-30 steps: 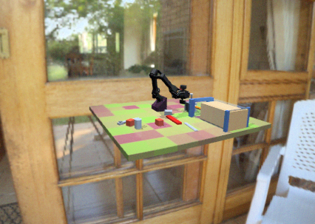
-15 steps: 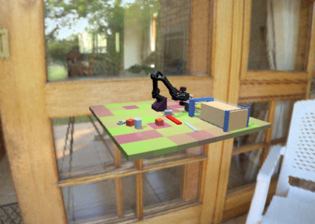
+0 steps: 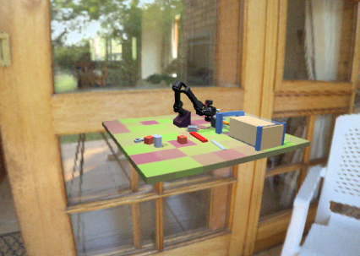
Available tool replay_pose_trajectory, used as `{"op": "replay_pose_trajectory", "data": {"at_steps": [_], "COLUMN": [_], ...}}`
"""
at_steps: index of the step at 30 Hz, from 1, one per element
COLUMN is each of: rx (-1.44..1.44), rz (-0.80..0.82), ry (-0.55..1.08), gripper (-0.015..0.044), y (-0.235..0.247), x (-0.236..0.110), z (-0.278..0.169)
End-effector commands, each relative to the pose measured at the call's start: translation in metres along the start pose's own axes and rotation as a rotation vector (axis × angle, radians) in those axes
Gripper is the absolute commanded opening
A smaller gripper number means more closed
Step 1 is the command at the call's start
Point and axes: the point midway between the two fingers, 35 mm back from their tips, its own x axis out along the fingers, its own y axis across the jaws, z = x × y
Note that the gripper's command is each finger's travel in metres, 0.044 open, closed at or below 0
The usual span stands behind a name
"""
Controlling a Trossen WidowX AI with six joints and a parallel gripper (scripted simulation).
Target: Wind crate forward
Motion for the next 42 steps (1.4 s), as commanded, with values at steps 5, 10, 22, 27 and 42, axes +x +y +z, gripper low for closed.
{"op": "replay_pose_trajectory", "data": {"at_steps": [5, 10, 22, 27, 42], "rx": [-0.012, -0.012, -0.011, -0.009, -0.004], "rz": [0.006, 0.006, 0.006, 0.004, 0.000], "ry": [0.000, 0.000, 0.001, 0.001, 0.003], "gripper": [0.0000, 0.0000, 0.0000, 0.0000, 0.0000], "y": [-0.001, -0.004, -0.010, -0.011, -0.013], "x": [-0.004, -0.005, -0.005, -0.005, -0.004], "z": [0.000, -0.001, 0.000, 0.000, 0.000]}}
